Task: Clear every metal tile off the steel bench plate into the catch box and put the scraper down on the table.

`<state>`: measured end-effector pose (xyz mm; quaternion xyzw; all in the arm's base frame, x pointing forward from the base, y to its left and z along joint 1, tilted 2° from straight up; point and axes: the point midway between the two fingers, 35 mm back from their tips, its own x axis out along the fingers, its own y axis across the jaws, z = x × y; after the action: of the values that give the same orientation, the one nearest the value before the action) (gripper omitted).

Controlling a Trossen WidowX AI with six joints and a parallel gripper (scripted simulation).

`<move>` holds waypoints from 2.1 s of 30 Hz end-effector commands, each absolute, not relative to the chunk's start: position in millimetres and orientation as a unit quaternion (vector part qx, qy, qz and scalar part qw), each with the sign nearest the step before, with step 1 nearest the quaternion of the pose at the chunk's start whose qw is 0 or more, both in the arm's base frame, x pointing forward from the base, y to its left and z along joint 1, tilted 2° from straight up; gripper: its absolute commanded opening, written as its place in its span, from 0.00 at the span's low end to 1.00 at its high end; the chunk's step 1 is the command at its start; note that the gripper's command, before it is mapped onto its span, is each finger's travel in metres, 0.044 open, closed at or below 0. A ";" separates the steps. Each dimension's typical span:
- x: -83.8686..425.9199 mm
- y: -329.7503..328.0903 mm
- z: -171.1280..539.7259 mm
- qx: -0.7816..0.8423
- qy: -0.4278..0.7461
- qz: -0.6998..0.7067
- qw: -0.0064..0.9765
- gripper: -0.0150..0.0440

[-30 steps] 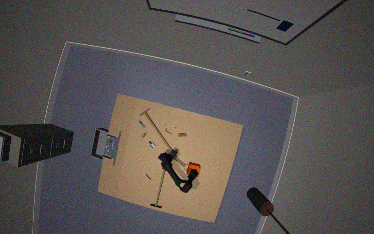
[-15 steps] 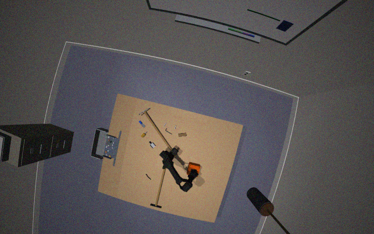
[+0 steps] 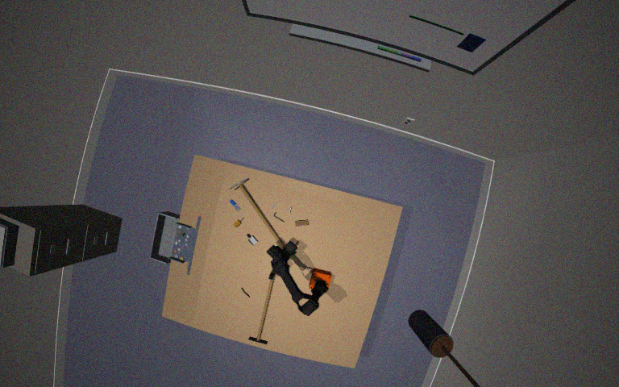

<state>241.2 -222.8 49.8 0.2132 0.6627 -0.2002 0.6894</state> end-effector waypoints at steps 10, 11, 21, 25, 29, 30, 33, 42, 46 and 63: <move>228.1 -242.6 49.6 0.211 0.663 -0.202 0.689 0.25; 227.1 -243.9 49.6 0.211 0.663 -0.202 0.689 0.25; 216.9 -256.6 49.1 0.211 0.663 -0.203 0.689 0.25; 212.6 -261.5 48.9 0.211 0.663 -0.203 0.689 0.25; 208.1 -266.4 48.7 0.211 0.663 -0.203 0.689 0.25; 207.0 -267.6 48.7 0.211 0.663 -0.203 0.689 0.25; 203.6 -271.2 48.5 0.211 0.663 -0.203 0.689 0.25; 193.0 -281.8 48.0 0.210 0.663 -0.203 0.689 0.25; 188.1 -286.3 47.8 0.210 0.663 -0.203 0.689 0.25; 183.8 -294.0 75.6 0.211 0.662 -0.204 0.689 0.25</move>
<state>182.7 -291.7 61.0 0.2134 0.6652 -0.2013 0.6866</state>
